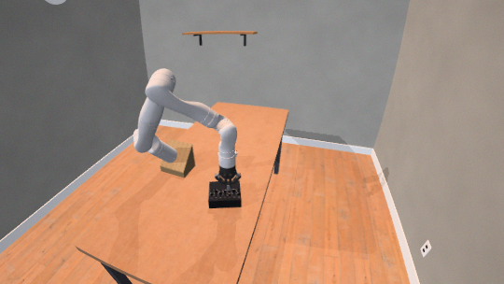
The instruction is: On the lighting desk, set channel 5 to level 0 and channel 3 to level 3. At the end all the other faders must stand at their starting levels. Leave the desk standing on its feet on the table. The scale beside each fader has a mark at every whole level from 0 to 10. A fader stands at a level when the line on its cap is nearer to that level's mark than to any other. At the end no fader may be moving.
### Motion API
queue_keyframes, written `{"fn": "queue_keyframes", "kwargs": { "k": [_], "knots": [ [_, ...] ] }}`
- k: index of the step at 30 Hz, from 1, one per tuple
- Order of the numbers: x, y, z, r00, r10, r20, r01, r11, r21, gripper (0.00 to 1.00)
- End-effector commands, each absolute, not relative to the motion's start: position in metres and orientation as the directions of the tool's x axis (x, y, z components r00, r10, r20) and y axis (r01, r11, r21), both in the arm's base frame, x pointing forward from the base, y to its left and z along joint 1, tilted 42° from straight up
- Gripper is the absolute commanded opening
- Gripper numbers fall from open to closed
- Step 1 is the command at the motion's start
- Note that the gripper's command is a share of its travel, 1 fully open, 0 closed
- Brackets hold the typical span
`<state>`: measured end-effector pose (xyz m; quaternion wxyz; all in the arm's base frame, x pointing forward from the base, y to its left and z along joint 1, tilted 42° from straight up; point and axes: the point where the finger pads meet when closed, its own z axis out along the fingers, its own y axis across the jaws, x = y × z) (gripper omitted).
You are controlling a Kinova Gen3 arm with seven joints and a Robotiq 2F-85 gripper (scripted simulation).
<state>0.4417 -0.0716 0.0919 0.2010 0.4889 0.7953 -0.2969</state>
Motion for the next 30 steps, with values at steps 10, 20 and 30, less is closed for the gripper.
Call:
{"fn": "queue_keyframes", "kwargs": {
  "k": [10,20,30],
  "knots": [
    [0.443,-0.054,0.108,-0.445,0.659,-0.606,0.895,0.356,-0.270,0.00],
    [0.443,-0.054,0.108,-0.445,0.659,-0.606,0.895,0.356,-0.270,0.00],
    [0.443,-0.048,0.115,-0.445,0.659,-0.606,0.895,0.356,-0.270,1.00]
  ]
}}
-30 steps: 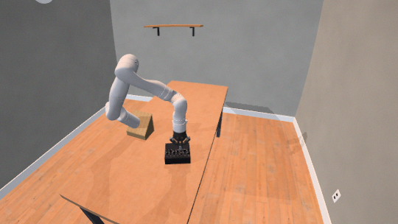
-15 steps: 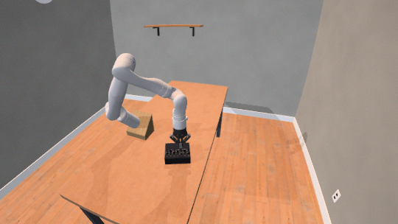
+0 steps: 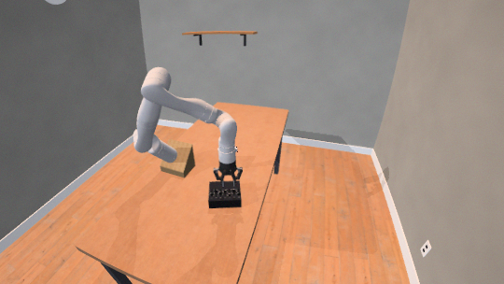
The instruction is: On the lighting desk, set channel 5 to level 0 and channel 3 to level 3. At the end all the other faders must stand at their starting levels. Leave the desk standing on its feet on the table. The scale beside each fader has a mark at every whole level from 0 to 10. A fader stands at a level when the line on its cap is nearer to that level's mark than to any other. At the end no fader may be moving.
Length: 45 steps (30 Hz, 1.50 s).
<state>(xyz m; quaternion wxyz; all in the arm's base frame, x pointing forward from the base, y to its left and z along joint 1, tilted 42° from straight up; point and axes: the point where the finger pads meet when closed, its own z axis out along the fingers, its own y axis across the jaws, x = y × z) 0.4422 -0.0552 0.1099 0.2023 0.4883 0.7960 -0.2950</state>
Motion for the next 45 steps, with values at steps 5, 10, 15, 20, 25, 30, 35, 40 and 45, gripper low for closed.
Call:
{"fn": "queue_keyframes", "kwargs": {
  "k": [5,10,15,20,25,30,35,40,45],
  "knots": [
    [0.442,-0.034,0.130,-0.445,0.659,-0.606,0.895,0.356,-0.270,1.00],
    [0.442,-0.025,0.141,-0.445,0.659,-0.606,0.895,0.356,-0.270,1.00],
    [0.441,-0.010,0.157,-0.445,0.659,-0.606,0.895,0.356,-0.270,1.00],
    [0.440,-0.003,0.166,-0.445,0.659,-0.606,0.895,0.356,-0.270,1.00],
    [0.440,-0.002,0.167,-0.445,0.659,-0.606,0.895,0.356,-0.270,1.00],
    [0.440,-0.002,0.167,-0.445,0.659,-0.606,0.895,0.356,-0.270,1.00],
    [0.440,-0.002,0.167,-0.445,0.659,-0.606,0.895,0.356,-0.270,1.00],
    [0.440,-0.002,0.167,-0.445,0.659,-0.606,0.895,0.356,-0.270,1.00],
    [0.440,-0.002,0.167,-0.445,0.659,-0.606,0.895,0.356,-0.270,1.00]
  ]
}}
